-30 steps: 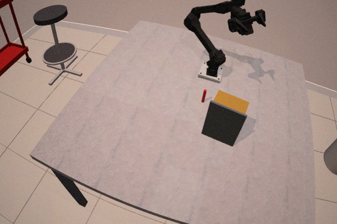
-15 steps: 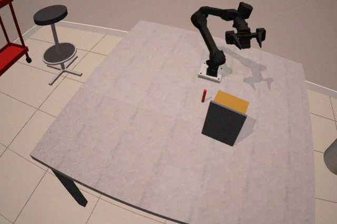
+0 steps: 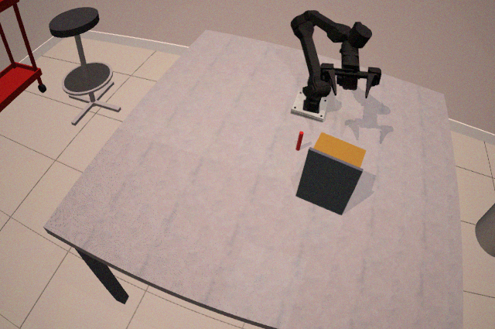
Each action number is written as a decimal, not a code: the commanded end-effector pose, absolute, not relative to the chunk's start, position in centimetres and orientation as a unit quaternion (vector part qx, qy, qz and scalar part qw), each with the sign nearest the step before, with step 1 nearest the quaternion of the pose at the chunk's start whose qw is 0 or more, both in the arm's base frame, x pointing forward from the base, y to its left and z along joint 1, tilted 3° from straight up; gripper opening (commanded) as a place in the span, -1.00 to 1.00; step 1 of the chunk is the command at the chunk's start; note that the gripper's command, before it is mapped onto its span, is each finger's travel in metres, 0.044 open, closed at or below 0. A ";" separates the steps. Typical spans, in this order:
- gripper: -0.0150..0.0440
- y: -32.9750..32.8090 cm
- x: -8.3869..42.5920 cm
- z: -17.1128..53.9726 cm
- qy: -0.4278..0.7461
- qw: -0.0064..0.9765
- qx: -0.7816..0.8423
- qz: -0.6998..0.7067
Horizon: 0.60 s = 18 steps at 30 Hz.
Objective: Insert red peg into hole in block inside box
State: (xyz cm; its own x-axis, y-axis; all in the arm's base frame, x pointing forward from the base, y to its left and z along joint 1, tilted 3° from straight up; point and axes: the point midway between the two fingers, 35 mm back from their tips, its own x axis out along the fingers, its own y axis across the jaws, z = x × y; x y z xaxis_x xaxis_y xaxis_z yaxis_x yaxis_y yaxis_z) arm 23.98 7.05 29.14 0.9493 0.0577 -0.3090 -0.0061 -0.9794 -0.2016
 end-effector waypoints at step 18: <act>1.00 0.8 25.3 18.2 0.127 0.090 -0.942 0.297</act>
State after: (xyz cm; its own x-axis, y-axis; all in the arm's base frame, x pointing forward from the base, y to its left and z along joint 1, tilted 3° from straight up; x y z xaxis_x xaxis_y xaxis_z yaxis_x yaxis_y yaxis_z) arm 25.37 1.68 20.04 0.8292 -0.1568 -0.5365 -0.2518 -0.9617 -0.1082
